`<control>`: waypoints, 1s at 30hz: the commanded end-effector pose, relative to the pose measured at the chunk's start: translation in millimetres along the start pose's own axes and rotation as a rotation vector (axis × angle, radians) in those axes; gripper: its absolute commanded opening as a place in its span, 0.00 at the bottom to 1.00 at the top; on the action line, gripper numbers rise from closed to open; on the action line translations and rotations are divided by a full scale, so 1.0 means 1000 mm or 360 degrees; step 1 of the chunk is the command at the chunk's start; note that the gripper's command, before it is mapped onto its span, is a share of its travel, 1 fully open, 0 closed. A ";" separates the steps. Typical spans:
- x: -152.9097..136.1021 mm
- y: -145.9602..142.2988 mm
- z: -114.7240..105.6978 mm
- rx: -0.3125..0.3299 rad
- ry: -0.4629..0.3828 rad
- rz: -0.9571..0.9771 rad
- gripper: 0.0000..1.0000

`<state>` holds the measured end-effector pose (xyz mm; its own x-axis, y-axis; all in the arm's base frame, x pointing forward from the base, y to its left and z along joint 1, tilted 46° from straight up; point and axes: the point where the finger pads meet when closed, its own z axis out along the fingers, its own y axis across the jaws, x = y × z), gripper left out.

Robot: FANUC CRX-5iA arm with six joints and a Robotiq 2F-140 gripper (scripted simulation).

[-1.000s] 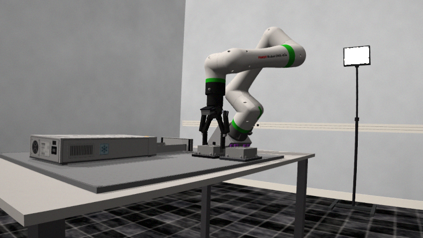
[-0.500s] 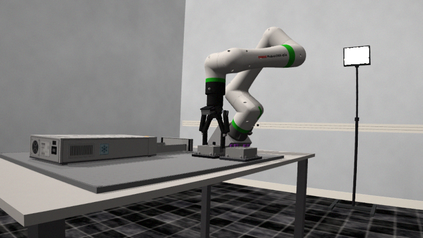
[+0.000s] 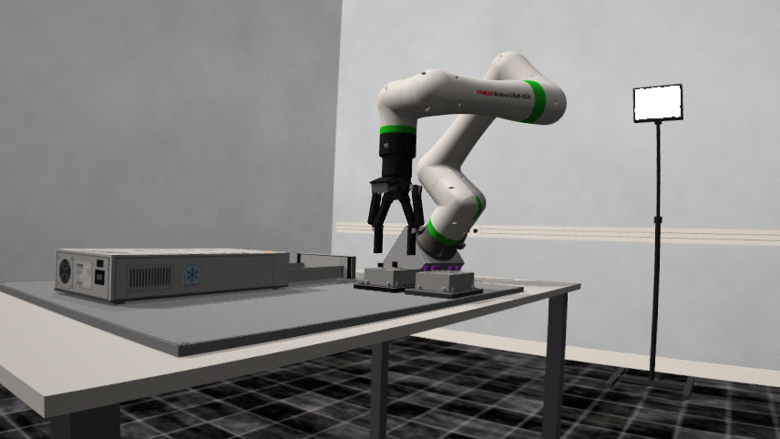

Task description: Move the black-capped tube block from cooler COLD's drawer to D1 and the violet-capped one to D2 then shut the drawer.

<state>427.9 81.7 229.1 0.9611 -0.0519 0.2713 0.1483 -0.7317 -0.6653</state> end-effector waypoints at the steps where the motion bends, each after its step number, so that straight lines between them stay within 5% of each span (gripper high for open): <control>1: 0.000 0.000 -0.004 -0.0002 0.0002 -0.0001 0.66; 30: 0.000 0.000 -0.037 -0.0002 0.0001 -0.0001 0.66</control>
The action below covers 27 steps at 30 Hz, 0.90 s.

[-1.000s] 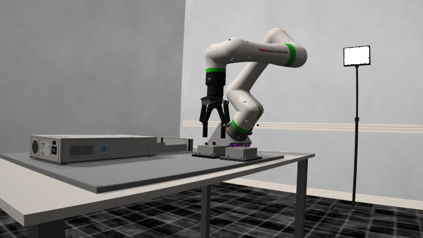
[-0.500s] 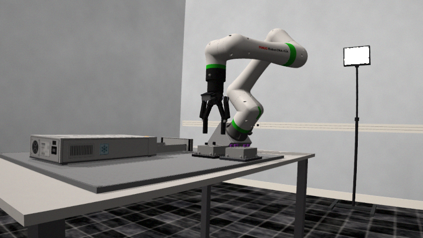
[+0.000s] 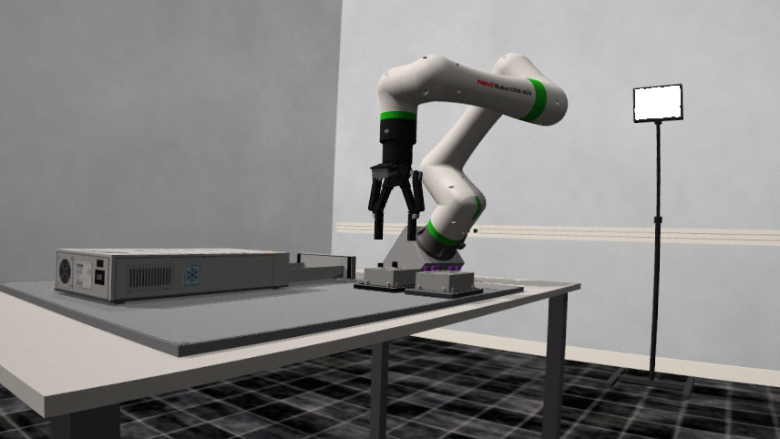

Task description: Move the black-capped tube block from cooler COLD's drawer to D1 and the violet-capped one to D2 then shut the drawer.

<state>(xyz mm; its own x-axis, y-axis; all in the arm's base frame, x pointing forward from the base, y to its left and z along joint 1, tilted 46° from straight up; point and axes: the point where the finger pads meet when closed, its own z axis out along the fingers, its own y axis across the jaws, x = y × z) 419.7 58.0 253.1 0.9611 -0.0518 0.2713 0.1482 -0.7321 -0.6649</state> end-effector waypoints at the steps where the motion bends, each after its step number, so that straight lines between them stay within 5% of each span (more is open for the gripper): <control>1: 0.000 0.000 -0.004 -0.0001 0.0002 0.0000 0.66; 22: 0.000 0.000 -0.028 -0.0001 0.0002 0.0000 0.66; 23: -0.001 0.004 -0.028 -0.0001 0.0002 0.0042 0.10; 27: -0.006 0.015 -0.027 -0.0001 0.0002 0.0169 0.10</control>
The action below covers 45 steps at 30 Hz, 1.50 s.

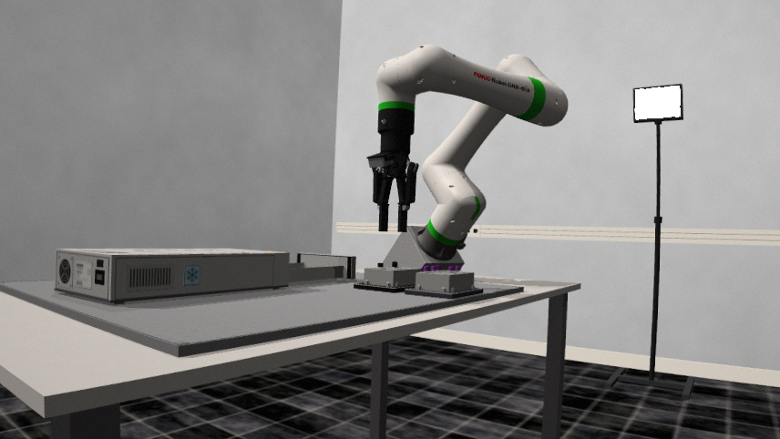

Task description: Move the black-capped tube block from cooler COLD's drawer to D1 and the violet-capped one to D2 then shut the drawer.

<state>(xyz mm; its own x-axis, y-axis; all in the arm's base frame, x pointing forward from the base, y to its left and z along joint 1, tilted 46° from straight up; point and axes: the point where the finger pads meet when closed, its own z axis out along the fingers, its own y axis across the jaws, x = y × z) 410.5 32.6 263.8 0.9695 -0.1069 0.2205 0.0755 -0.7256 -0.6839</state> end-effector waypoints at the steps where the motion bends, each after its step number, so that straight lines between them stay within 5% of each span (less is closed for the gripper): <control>1: -0.001 0.005 0.000 -0.0002 0.0001 0.0049 0.10; 45: -0.055 0.155 0.008 -0.0001 0.0002 0.1747 0.10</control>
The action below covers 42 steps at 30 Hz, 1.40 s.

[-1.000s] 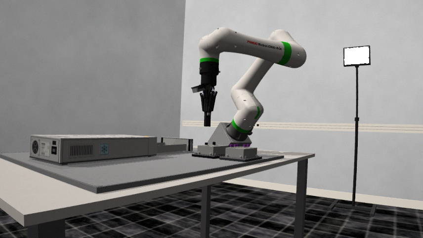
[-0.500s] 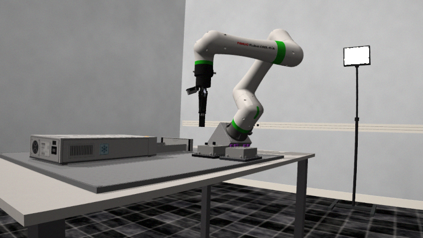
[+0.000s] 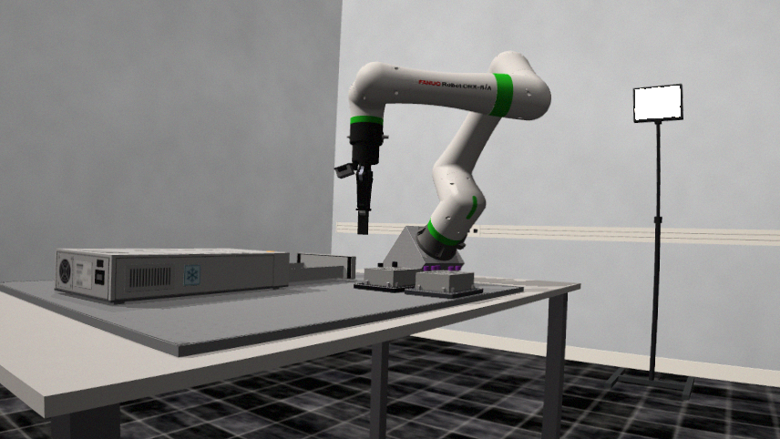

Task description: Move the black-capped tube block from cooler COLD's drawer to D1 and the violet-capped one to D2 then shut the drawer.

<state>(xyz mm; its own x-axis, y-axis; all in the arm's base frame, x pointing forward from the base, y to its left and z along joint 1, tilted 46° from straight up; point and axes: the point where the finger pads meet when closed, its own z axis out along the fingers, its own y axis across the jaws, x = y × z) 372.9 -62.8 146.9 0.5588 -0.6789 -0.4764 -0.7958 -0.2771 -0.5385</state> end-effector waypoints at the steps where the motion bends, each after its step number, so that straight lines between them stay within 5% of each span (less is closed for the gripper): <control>1: 0.009 0.010 0.000 -0.0001 0.0003 0.0140 0.10; 14: 0.037 0.044 0.002 -0.0001 0.0003 0.0607 0.10; 32: 0.078 0.093 0.005 -0.0001 0.0003 0.0612 0.10; 42: 0.080 0.094 0.012 -0.0001 0.0003 0.0612 0.10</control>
<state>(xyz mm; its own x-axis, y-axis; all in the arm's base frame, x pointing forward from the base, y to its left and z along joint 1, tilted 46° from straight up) 344.8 -135.3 50.5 0.2191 -0.7337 -0.6432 -0.9474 -0.0024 -0.3199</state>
